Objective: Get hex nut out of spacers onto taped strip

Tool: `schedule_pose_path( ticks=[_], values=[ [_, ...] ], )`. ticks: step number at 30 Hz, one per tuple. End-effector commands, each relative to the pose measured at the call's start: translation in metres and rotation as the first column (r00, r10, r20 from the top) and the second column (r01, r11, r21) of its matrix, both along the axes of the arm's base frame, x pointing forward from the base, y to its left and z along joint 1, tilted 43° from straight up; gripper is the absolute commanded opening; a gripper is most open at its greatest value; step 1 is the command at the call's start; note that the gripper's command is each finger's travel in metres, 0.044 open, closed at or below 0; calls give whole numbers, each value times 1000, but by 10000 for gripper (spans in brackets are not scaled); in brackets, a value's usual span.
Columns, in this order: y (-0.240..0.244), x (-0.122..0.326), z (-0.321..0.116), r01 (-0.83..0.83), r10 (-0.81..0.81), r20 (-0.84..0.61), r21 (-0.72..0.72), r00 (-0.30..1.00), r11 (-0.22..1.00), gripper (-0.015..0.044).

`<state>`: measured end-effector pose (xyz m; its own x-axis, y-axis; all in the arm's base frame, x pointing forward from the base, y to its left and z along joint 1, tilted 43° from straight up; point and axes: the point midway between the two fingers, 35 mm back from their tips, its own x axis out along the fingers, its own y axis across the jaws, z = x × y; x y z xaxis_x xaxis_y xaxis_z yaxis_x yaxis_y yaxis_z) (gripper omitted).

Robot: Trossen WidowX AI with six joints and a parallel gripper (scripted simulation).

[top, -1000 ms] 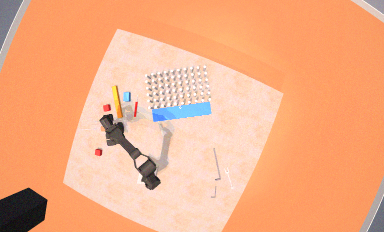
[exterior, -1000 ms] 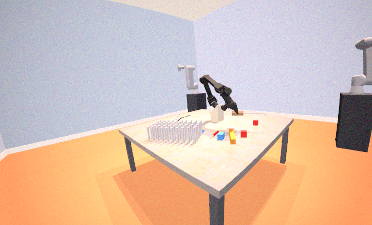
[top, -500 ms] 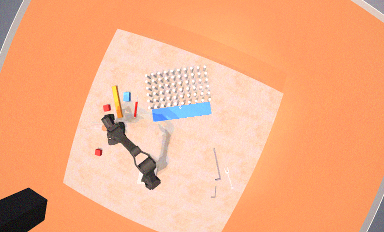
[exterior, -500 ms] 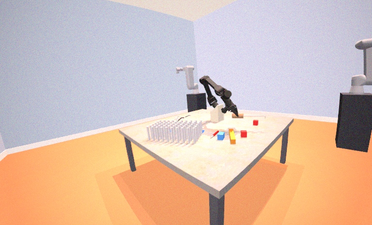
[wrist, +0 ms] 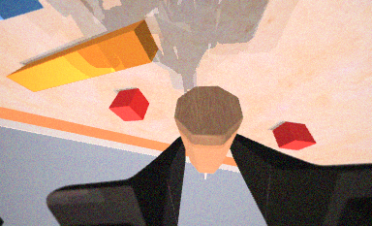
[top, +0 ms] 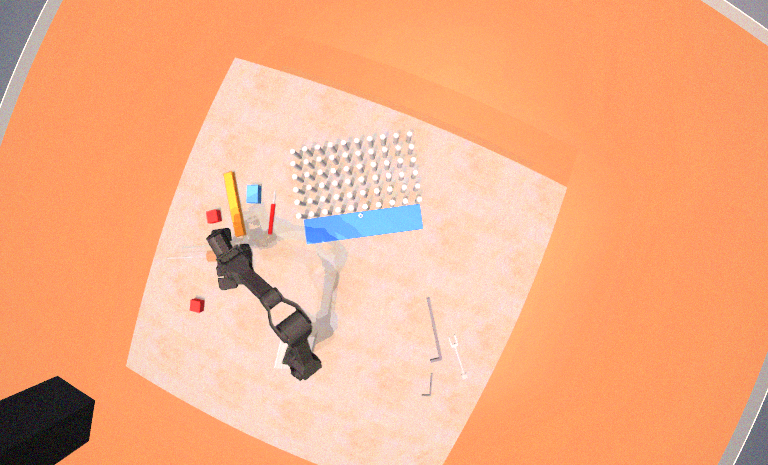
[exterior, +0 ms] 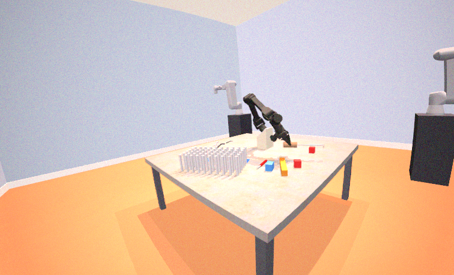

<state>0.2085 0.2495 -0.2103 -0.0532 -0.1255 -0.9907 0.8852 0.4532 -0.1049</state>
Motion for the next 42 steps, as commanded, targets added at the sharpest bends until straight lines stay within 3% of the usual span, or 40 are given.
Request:
schedule_pose_path(
  ticks=[1,42],
  values=[
    [-6,0,-4,0,0,-3,-4,1000,1000,0],
    [-46,0,-42,0,0,-3,-7,1000,1000,0]
  ],
)
